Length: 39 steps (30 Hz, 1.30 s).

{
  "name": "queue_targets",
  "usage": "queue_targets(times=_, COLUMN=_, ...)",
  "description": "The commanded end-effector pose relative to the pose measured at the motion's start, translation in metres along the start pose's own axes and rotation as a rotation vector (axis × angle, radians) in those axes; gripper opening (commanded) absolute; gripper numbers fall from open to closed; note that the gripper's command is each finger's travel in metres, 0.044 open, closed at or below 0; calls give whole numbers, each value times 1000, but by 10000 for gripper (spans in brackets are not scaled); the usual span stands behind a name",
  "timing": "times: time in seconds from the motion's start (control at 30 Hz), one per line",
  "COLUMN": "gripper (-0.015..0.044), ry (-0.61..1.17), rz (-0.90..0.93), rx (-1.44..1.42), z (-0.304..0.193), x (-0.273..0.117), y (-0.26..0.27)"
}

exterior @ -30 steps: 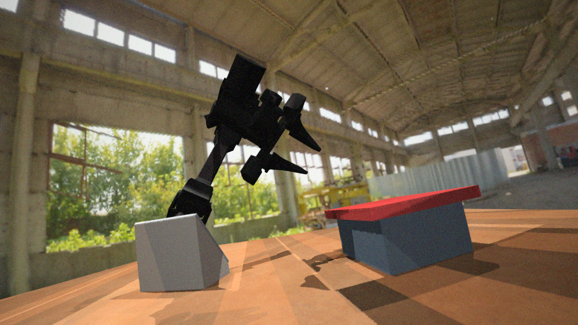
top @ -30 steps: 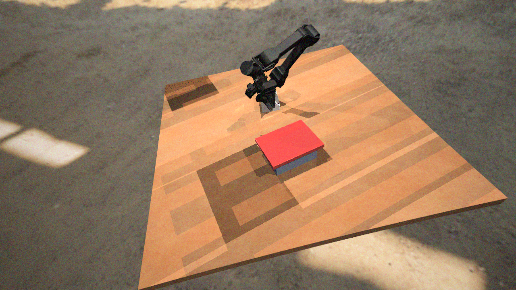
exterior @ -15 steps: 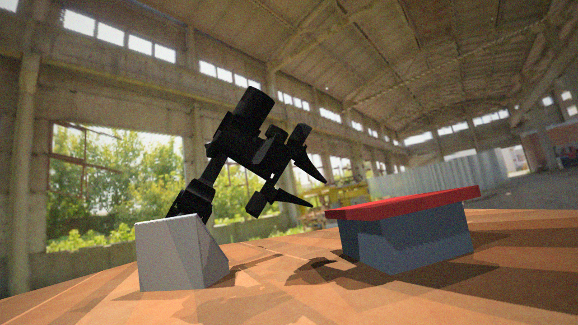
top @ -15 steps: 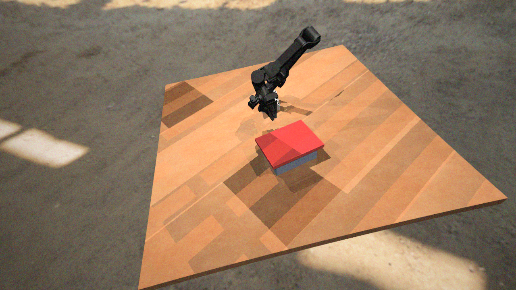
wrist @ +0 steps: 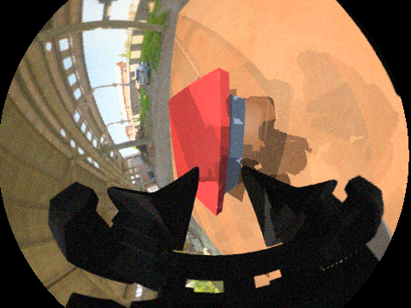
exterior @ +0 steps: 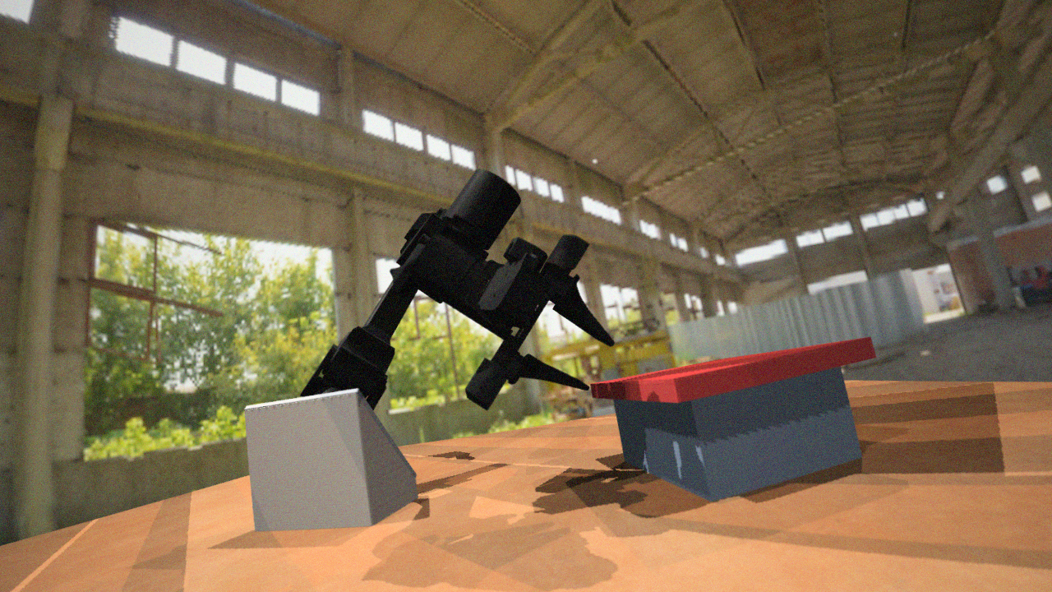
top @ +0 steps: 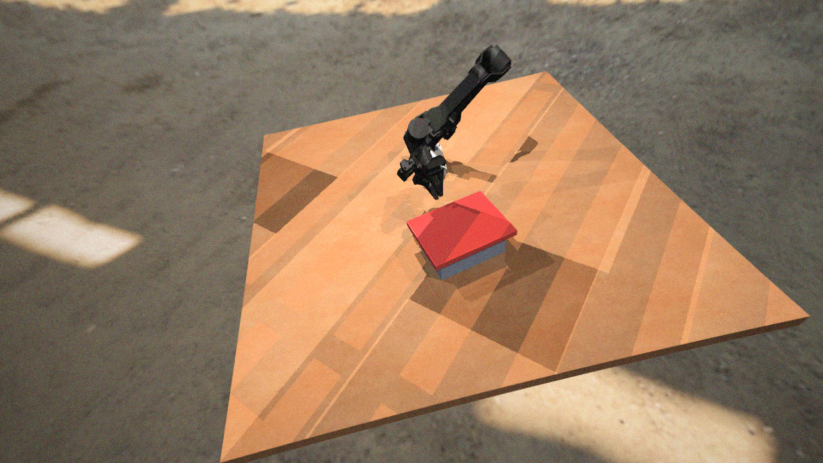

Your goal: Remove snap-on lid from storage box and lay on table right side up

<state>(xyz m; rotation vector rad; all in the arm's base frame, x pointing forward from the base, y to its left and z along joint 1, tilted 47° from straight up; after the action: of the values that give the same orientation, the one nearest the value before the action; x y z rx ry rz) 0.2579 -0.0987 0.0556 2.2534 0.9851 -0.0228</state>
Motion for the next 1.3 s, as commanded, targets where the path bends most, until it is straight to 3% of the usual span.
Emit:
queue_targets(times=0.0, gripper=235, ry=-6, rz=-1, rx=4, z=1, x=6, y=0)
queue_targets(times=0.93, gripper=235, ry=9, rz=19, rx=9, z=-5, x=48, y=-1)
queue_targets(times=1.0, gripper=183, ry=9, rz=19, rx=9, z=-5, x=48, y=-1)
queue_targets(times=1.27, gripper=129, ry=9, rz=19, rx=9, z=-5, x=48, y=-1)
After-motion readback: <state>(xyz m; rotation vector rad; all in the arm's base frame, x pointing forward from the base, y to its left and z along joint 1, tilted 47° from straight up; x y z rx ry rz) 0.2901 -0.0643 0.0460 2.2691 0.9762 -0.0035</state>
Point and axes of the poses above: the point midway between the two fingers, 35 mm back from their tips, its own x axis out along the fingers, its own y axis across the jaws, z = x × y, the point moved 8 cm from there along -x, back along the fingers, and after that the axes turned 9 degrees about x, right-handed, at the moved point
